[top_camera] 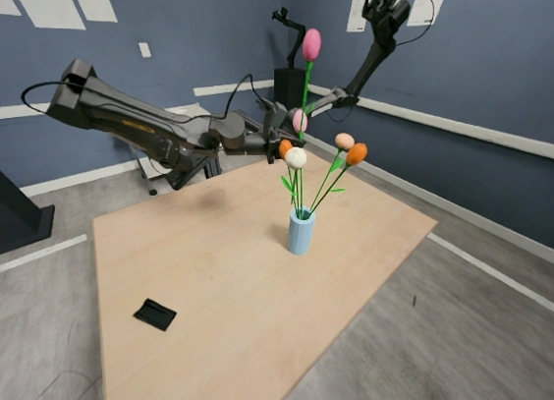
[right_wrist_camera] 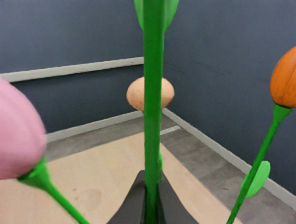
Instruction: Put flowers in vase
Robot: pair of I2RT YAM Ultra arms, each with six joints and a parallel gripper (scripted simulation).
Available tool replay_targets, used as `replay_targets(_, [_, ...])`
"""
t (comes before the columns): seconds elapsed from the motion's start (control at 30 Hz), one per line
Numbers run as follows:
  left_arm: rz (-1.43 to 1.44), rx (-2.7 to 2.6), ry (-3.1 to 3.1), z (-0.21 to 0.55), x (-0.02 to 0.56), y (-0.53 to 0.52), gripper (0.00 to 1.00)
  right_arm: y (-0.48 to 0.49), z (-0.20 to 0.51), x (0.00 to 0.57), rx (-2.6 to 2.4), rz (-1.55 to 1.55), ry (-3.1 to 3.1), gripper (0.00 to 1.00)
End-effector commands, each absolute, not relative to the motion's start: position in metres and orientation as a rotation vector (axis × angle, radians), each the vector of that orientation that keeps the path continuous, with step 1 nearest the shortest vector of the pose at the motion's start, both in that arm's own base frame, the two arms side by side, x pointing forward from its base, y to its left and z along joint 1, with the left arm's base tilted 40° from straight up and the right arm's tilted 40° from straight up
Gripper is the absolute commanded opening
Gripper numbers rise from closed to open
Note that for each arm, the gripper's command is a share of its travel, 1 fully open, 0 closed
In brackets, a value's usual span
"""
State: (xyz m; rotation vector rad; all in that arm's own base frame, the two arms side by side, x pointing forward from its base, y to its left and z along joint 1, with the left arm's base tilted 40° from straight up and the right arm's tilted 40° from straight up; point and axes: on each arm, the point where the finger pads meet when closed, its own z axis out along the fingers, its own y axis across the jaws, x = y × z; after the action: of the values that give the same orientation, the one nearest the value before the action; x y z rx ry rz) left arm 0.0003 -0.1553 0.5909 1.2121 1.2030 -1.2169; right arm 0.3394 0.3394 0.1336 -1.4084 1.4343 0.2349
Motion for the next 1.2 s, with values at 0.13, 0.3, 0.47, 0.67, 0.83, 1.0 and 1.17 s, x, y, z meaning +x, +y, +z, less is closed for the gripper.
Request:
replay_targets(0.13, [-1.233, 1.189, 1.183, 0.599, 0.000, -0.149, 0.30, 0.362, 0.151, 0.371, -1.507, 0.335, 1.391, 0.00])
replay_targets(0.3, [-1.233, 1.189, 1.183, 0.599, 0.000, -0.149, 0.30, 0.372, 0.154, 0.371, -1.540, 0.366, 1.374, 0.00])
replay_targets(0.47, [-1.233, 1.189, 1.183, 0.599, 0.000, -0.149, 0.30, 0.372, 0.164, 0.369, -1.531, 0.361, 1.352, 0.00])
replay_targets(0.67, [-1.233, 1.189, 1.183, 0.599, 0.000, -0.149, 0.30, 0.367, 0.164, 0.363, -1.533, 0.362, 1.356, 0.00])
replay_targets(0.83, [-1.233, 1.189, 1.183, 0.599, 0.000, -0.149, 0.30, 0.363, 0.154, 0.360, -1.543, 0.368, 1.373, 0.00])
replay_targets(1.0, [-1.233, 1.189, 1.183, 0.599, 0.000, -0.149, 0.30, 0.362, 0.161, 0.364, -1.527, 0.358, 1.358, 0.00])
replay_targets(1.17, [-1.233, 1.189, 1.183, 0.599, 0.000, -0.149, 0.30, 0.342, 0.122, 0.377, -1.534, 0.360, 1.408, 0.00])
